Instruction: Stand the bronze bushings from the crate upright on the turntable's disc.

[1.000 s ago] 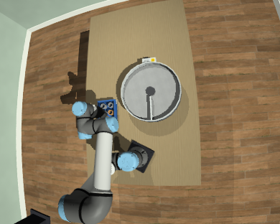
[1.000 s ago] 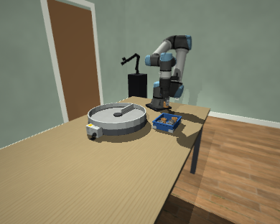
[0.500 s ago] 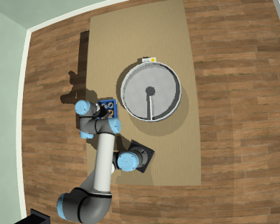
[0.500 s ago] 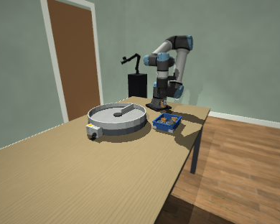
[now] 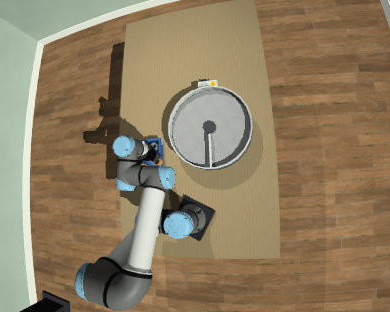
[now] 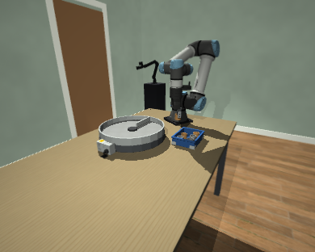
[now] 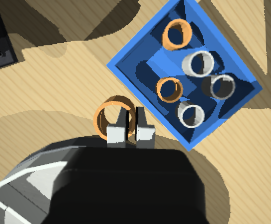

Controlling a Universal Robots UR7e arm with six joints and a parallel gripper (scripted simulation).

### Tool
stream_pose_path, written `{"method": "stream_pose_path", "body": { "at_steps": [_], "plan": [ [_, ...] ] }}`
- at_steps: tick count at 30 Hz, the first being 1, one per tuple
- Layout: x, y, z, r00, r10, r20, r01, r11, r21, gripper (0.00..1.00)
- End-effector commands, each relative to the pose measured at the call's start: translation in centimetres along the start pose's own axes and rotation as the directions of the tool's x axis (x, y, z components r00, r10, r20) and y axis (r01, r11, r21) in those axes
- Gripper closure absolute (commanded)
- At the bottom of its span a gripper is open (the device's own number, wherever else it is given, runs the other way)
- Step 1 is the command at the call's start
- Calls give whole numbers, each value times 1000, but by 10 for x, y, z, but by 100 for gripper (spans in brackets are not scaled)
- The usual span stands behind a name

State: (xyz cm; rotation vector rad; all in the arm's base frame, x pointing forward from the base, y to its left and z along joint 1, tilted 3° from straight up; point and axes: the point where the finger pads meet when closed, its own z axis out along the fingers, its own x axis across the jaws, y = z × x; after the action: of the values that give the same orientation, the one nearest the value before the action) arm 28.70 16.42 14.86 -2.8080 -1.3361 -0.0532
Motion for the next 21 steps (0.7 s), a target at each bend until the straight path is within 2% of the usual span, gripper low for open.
{"method": "stream_pose_path", "body": {
  "at_steps": [1,5,19,21],
  "plan": [
    [-11,19,0,1000,-1,-2,1,1000,0,100],
    [-16,27,0,1000,-1,-2,1,1000,0,100],
    [-54,89,0,1000,-1,-2,1,1000,0,100],
    [-54,89,0,1000,-1,-2,1,1000,0,100]
  ]
}}
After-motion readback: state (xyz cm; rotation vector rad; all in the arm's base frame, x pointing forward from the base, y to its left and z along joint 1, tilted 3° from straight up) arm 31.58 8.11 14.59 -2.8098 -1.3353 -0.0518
